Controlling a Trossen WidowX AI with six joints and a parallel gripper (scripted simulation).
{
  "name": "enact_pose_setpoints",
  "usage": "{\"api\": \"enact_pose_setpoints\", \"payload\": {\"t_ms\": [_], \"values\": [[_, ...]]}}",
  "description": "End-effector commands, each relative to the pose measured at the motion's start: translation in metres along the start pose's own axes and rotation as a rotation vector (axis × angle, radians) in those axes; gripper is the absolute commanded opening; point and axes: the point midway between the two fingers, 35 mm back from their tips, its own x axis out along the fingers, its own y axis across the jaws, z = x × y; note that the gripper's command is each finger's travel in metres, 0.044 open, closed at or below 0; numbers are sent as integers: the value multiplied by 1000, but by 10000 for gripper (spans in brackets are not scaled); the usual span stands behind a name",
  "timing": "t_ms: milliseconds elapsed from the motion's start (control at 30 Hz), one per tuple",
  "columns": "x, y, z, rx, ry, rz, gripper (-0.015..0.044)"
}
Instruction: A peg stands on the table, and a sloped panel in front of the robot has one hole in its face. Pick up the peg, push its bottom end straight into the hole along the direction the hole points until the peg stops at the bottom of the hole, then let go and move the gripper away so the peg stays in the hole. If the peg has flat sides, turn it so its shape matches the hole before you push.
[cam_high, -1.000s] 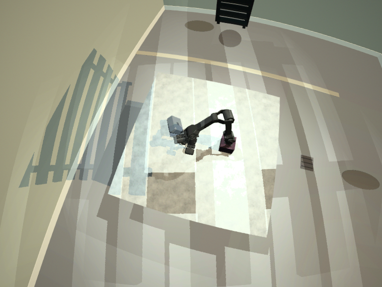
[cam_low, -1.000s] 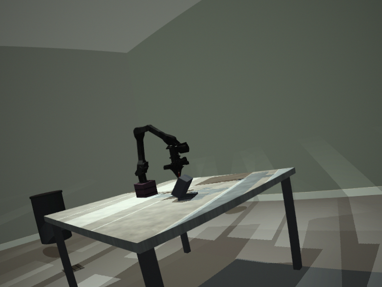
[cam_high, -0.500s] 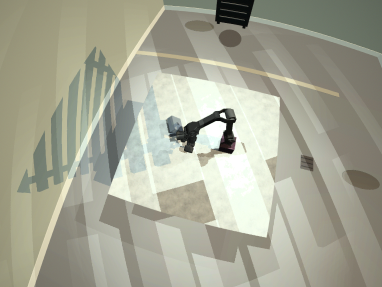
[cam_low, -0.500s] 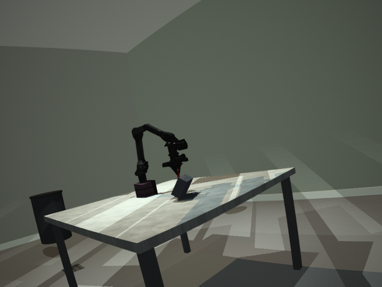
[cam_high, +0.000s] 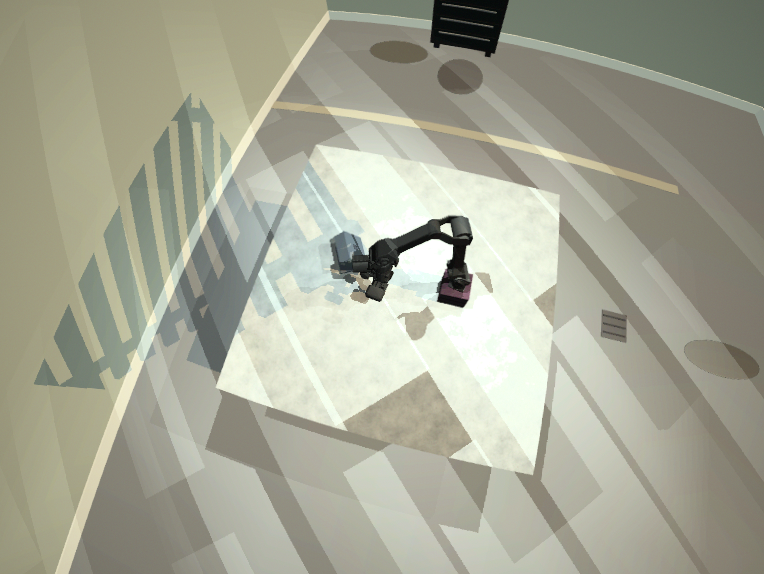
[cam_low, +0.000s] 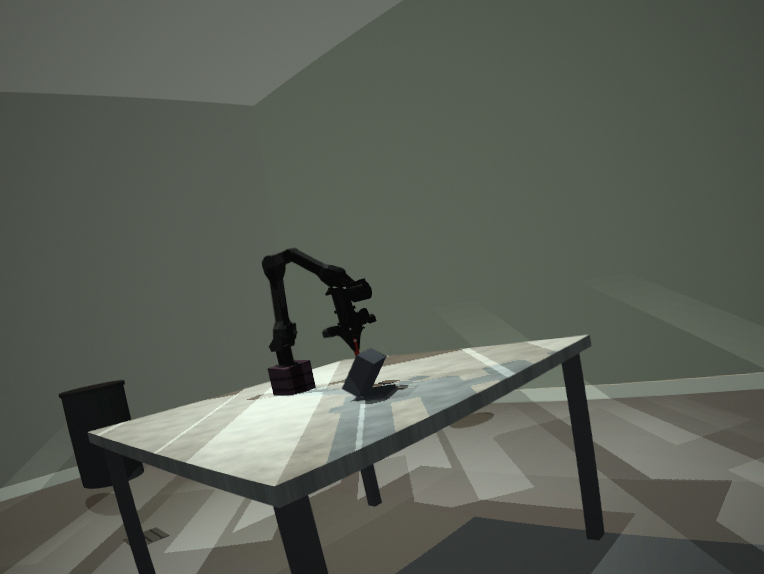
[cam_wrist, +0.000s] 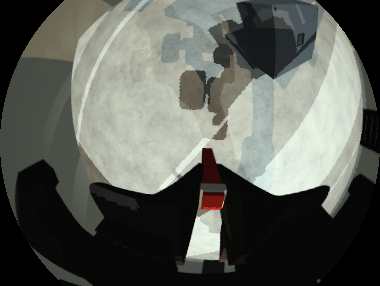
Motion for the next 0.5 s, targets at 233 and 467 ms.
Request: {"api": "enact_pose_setpoints", "payload": {"t_ms": [233,467], "values": [[1,-7,6,62,-8,49,0],[1,-12,11,102,-15,78,0]]}}
